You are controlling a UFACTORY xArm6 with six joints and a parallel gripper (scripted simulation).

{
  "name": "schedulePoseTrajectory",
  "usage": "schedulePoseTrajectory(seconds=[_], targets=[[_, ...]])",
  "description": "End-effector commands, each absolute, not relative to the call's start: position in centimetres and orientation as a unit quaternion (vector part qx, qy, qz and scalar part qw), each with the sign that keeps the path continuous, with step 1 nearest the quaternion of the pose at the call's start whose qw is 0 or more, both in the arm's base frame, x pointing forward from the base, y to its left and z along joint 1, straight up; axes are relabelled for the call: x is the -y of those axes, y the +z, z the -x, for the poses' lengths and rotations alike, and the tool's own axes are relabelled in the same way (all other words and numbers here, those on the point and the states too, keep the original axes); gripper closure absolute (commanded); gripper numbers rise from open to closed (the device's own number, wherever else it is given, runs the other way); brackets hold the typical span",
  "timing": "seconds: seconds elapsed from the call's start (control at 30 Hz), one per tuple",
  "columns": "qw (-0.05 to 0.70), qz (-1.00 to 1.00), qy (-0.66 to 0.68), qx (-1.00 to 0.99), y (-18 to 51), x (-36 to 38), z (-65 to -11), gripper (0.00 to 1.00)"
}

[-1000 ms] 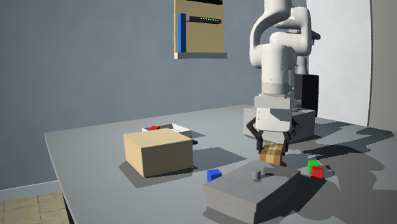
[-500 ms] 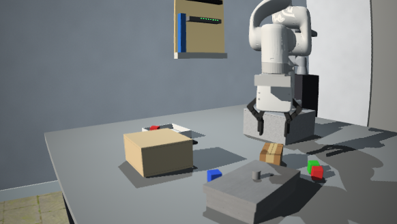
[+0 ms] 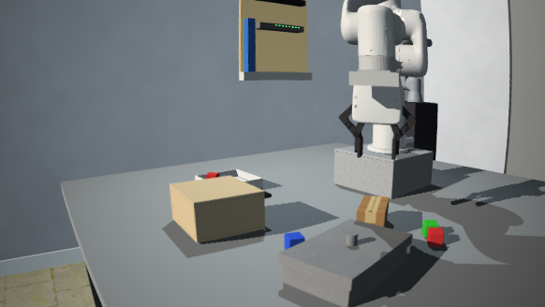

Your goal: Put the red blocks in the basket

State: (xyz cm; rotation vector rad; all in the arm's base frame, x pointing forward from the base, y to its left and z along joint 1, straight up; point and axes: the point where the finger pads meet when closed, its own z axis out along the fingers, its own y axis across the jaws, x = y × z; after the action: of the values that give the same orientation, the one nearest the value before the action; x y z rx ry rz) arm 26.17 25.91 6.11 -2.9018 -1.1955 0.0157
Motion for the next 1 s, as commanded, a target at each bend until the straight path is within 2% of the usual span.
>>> schedulePoseTrajectory(seconds=[0.0,0.53,0.67,0.73,0.87,0.97], targets=[[0.002,0.925,0.004,0.381,7.2,-26.0,-26.2,0.27],[0.002,0.924,0.004,0.381,8.4,-26.1,-26.2,0.27],[0.002,0.921,0.004,0.390,8.5,-28.9,-25.7,0.27],[0.002,0.914,0.004,0.407,8.6,-34.4,-23.8,0.27],[0.002,0.906,0.004,0.423,8.4,-39.5,-21.1,0.27],[0.002,0.906,0.004,0.423,8.4,-39.8,-21.0,0.27]])
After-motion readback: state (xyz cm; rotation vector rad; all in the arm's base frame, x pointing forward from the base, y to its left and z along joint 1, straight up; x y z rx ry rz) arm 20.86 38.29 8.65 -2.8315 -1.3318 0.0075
